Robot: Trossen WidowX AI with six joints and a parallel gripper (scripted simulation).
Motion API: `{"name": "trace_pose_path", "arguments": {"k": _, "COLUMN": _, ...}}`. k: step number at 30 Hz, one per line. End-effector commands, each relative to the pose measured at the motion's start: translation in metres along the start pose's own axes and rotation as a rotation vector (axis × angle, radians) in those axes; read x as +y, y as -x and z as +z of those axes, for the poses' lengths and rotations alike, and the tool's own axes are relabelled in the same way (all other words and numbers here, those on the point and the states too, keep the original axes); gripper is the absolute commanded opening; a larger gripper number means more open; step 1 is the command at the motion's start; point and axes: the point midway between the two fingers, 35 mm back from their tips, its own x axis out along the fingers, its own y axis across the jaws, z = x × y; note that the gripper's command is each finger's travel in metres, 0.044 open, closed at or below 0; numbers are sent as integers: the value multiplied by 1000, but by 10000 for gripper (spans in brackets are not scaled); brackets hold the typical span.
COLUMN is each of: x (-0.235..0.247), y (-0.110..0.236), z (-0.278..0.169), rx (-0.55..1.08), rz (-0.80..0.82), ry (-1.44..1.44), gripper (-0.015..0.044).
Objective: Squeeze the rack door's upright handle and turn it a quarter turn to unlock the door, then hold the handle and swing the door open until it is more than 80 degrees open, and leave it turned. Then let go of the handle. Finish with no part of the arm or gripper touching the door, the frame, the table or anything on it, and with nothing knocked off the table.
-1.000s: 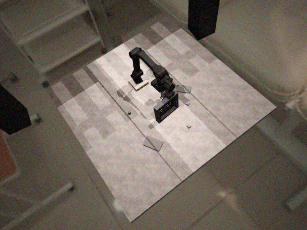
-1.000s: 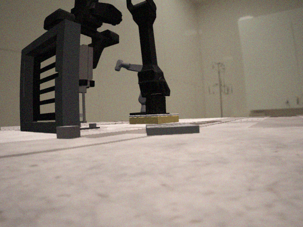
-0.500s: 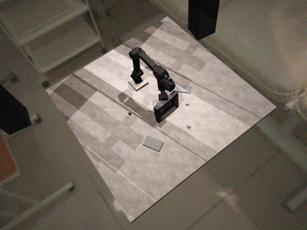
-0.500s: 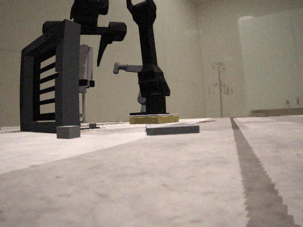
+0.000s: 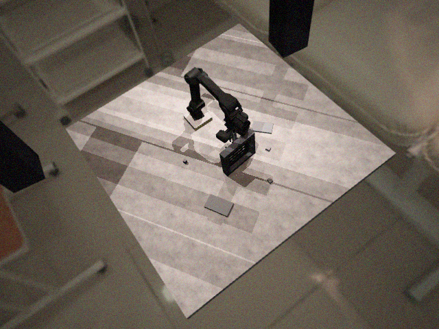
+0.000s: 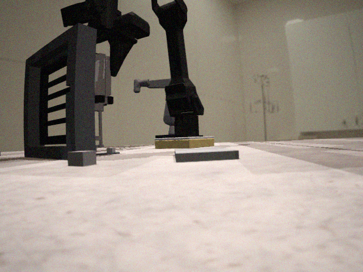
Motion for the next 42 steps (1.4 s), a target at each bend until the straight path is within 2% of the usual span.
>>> {"name": "trace_pose_path", "arguments": {"k": 1, "x": -1, "y": 0, "z": 0, "rx": -2, "rz": -4, "ry": -181, "gripper": 297}}
{"name": "trace_pose_path", "arguments": {"k": 34, "x": -1, "y": 0, "z": 0, "rx": -4, "rz": -2, "ry": -1816, "gripper": 297}}
{"name": "trace_pose_path", "arguments": {"k": 42, "x": -1, "y": 0, "z": 0, "rx": -4, "rz": -2, "ry": -1890, "gripper": 297}}
